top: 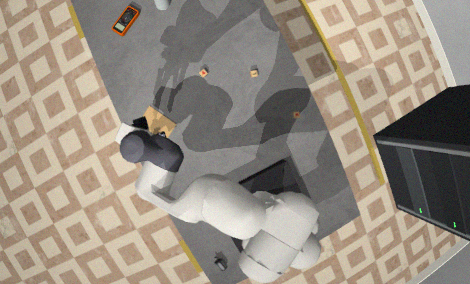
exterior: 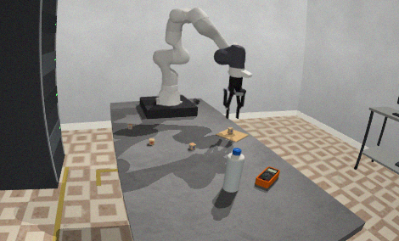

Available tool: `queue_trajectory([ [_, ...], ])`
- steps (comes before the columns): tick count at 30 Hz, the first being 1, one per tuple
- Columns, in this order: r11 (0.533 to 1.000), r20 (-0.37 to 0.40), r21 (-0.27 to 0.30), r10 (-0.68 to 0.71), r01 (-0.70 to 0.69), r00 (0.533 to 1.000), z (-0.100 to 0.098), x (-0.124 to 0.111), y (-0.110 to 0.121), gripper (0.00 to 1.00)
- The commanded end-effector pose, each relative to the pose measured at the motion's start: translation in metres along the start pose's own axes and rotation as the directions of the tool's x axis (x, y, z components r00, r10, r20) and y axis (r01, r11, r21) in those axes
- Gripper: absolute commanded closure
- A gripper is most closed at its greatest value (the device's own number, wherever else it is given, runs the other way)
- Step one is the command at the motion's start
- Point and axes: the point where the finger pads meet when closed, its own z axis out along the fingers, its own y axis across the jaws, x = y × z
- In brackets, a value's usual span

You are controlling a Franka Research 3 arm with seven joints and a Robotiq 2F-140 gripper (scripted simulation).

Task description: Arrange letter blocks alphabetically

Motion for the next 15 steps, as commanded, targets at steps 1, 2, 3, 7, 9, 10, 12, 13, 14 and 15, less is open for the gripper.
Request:
queue_trajectory([
  [1,1.0,0.001,-0.002,0.006,-0.006,1.0,0.002,0.0,0.001,0.57],
  [2,1.0,0.001,-0.002,0.006,-0.006,1.0,0.002,0.0,0.001,0.57],
  [3,1.0,0.001,-0.002,0.006,-0.006,1.0,0.003,0.0,0.001,0.57],
  [7,1.0,0.001,-0.002,0.006,-0.006,1.0,0.006,0.0,0.001,0.57],
  [9,1.0,0.001,-0.002,0.006,-0.006,1.0,0.008,0.0,0.001,0.57],
  [10,1.0,0.001,-0.002,0.006,-0.006,1.0,0.01,0.0,0.001,0.57],
  [12,1.0,0.001,-0.002,0.006,-0.006,1.0,0.012,0.0,0.001,0.57],
  [13,1.0,0.001,-0.002,0.006,-0.006,1.0,0.014,0.0,0.001,0.57],
  [14,1.0,0.001,-0.002,0.006,-0.006,1.0,0.015,0.0,0.001,0.57],
  [15,1.0,0.001,-0.002,0.006,-0.006,1.0,0.016,0.0,0.001,0.57],
])
